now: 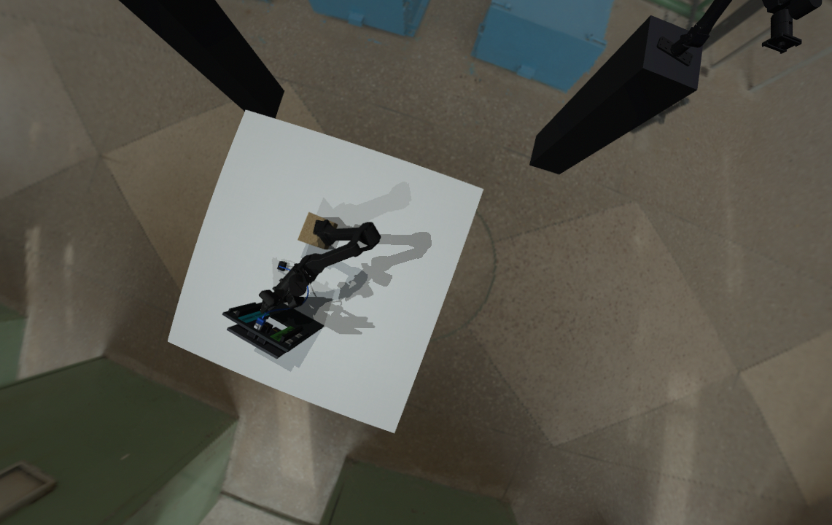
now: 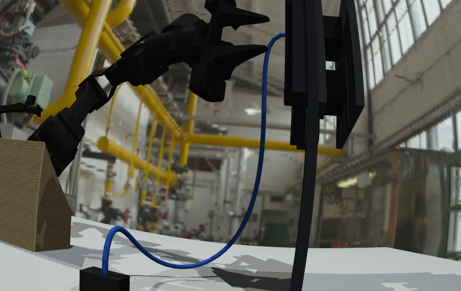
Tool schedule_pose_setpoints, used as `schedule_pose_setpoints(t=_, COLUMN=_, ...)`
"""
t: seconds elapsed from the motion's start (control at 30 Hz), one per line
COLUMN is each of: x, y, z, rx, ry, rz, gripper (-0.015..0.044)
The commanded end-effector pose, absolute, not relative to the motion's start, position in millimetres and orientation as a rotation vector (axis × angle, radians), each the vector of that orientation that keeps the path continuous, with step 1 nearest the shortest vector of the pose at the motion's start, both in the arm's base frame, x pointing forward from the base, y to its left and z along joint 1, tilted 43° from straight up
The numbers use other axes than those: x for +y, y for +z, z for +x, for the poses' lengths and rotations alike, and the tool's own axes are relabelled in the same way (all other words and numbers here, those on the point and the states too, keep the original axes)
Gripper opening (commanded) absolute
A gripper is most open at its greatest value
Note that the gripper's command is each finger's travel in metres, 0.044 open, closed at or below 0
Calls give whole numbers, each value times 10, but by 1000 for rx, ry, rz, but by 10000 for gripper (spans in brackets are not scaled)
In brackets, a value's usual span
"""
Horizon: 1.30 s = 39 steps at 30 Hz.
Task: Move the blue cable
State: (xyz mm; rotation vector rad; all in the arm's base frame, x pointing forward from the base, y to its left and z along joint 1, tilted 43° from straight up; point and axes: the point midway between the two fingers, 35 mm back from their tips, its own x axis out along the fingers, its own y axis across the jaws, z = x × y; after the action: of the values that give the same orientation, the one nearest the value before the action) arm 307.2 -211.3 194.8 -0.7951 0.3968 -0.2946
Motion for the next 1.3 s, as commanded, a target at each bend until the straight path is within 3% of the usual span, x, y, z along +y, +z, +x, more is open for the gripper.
schedule_pose_setpoints(t=0.0, x=-2137, y=1984, z=3157, rx=387, ry=-305, rz=-795, gripper=239)
schedule_pose_setpoints(t=1.27, x=-2256, y=1975, z=3706, rx=383, ry=-307, rz=-796, gripper=239)
